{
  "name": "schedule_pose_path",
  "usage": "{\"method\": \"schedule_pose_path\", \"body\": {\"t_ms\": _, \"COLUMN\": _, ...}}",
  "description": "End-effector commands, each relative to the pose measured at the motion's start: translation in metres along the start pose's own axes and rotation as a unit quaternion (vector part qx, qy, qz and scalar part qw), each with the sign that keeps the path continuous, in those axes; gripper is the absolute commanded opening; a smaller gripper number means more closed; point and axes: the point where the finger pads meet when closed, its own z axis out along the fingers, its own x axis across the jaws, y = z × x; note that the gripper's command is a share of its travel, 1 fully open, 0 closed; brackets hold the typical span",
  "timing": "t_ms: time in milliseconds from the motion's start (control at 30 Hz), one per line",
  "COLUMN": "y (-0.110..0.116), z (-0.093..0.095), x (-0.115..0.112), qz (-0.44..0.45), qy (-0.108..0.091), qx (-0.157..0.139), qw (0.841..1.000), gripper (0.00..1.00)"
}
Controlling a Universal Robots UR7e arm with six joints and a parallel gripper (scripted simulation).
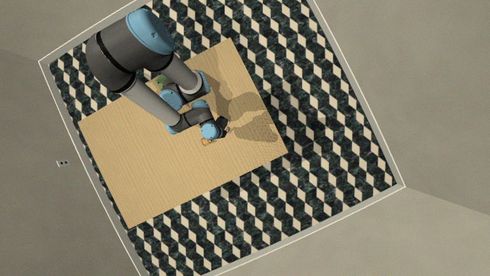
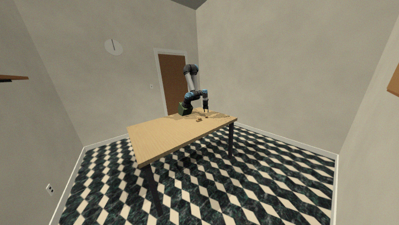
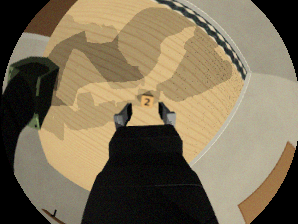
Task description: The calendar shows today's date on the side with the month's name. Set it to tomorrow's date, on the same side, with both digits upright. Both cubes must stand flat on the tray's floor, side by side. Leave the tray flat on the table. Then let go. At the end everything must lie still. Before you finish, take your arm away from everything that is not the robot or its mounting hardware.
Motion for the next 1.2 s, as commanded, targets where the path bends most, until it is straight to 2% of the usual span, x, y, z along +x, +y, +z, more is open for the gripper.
{"method": "schedule_pose_path", "body": {"t_ms": 0, "y": 0.0008, "z": 0.0000, "x": 0.0016, "qz": 0.030, "qy": -0.001, "qx": -0.002, "qw": 1.000, "gripper": 1.00}}
{"method": "schedule_pose_path", "body": {"t_ms": 333, "y": 0.0027, "z": 0.0002, "x": 0.0037, "qz": 0.081, "qy": -0.001, "qx": -0.002, "qw": 0.997, "gripper": 1.00}}
{"method": "schedule_pose_path", "body": {"t_ms": 767, "y": 0.0031, "z": 0.0002, "x": 0.0041, "qz": 0.090, "qy": 0.000, "qx": -0.002, "qw": 0.996, "gripper": 1.00}}
{"method": "schedule_pose_path", "body": {"t_ms": 800, "y": 0.0031, "z": 0.0002, "x": 0.0041, "qz": 0.090, "qy": 0.000, "qx": -0.002, "qw": 0.996, "gripper": 0.90}}
{"method": "schedule_pose_path", "body": {"t_ms": 1167, "y": 0.0031, "z": 0.0002, "x": 0.0041, "qz": 0.090, "qy": 0.000, "qx": -0.002, "qw": 0.996, "gripper": 0.90}}
